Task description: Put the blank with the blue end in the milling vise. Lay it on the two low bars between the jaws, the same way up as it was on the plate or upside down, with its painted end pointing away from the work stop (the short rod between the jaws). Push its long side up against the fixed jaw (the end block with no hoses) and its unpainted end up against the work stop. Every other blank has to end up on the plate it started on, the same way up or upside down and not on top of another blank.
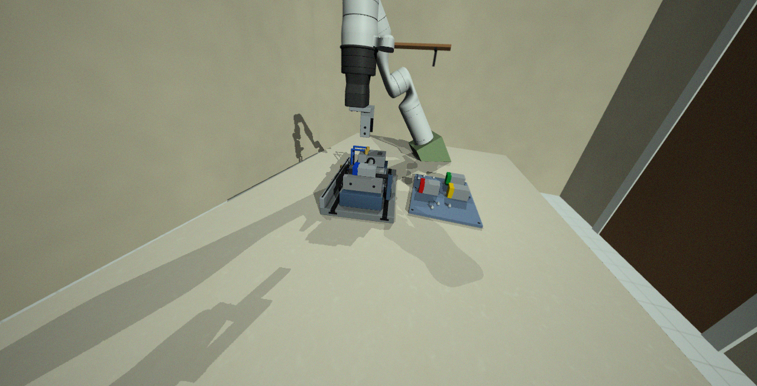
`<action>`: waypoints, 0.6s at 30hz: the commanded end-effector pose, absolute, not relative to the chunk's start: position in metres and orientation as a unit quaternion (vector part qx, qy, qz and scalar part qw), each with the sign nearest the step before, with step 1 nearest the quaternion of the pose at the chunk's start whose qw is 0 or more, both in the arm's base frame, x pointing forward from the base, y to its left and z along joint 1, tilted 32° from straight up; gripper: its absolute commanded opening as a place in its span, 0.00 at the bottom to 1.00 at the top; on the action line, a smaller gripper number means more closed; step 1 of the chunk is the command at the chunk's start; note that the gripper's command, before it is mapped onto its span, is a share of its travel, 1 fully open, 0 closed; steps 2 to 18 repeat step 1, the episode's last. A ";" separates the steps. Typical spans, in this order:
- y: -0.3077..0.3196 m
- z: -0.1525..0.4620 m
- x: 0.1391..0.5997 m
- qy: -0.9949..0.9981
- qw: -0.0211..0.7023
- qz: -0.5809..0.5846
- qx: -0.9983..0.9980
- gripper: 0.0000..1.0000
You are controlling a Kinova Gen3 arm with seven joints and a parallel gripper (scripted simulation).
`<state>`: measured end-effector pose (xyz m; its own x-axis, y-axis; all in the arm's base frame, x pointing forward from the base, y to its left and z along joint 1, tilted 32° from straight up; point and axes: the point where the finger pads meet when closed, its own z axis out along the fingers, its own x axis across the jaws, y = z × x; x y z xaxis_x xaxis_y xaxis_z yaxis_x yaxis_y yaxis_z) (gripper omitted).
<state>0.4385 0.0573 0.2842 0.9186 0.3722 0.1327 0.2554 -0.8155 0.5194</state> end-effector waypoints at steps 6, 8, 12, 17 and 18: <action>0.058 0.285 0.439 0.166 0.254 0.116 0.946 1.00; 0.058 0.285 0.439 0.166 0.254 0.116 0.946 1.00; 0.058 0.285 0.439 0.166 0.254 0.116 0.946 1.00; 0.058 0.285 0.439 0.166 0.254 0.116 0.946 1.00; 0.058 0.285 0.439 0.166 0.254 0.116 0.946 1.00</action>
